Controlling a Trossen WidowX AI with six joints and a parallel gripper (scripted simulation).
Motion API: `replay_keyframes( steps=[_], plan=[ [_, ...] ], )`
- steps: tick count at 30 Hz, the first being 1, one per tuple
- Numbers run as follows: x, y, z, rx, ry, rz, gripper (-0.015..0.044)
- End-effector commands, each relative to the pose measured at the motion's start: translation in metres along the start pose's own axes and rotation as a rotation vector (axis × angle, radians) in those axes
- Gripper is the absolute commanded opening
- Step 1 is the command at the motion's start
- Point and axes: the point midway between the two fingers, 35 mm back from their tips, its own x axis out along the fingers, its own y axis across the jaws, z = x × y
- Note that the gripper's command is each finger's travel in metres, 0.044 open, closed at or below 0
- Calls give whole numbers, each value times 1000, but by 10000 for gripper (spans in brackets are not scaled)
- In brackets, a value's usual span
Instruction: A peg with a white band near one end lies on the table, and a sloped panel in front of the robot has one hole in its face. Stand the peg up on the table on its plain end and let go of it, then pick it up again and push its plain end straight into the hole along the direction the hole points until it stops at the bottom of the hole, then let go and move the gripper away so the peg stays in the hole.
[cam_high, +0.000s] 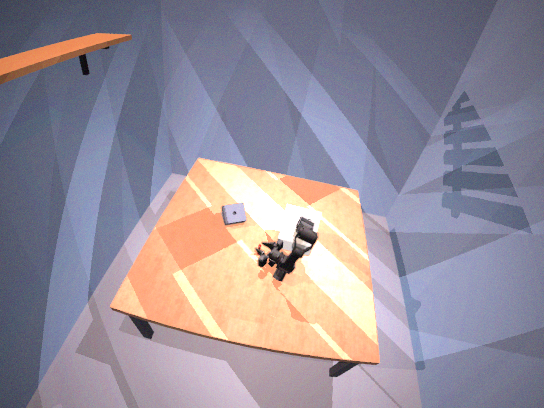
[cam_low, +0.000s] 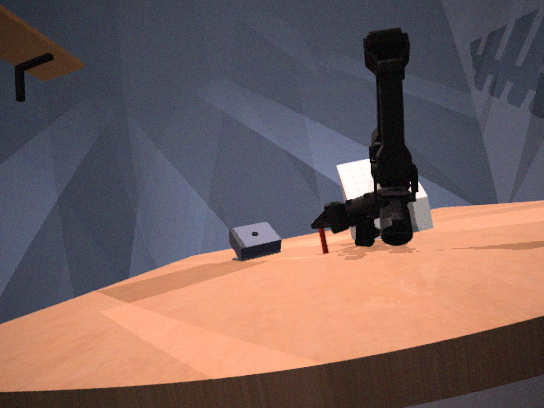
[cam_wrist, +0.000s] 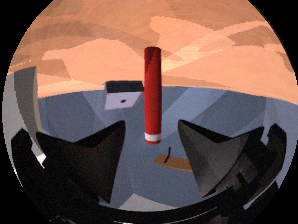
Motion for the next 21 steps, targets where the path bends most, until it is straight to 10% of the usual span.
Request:
replay_keyframes(
  steps=[1, 5, 21],
  plan=[
    [0, 0, 0, -1, 0, 0, 340],
    [0, 0, 0, -1, 0, 0, 440],
    [-9, -20, -74, 4, -9, 13, 440]
  ],
)
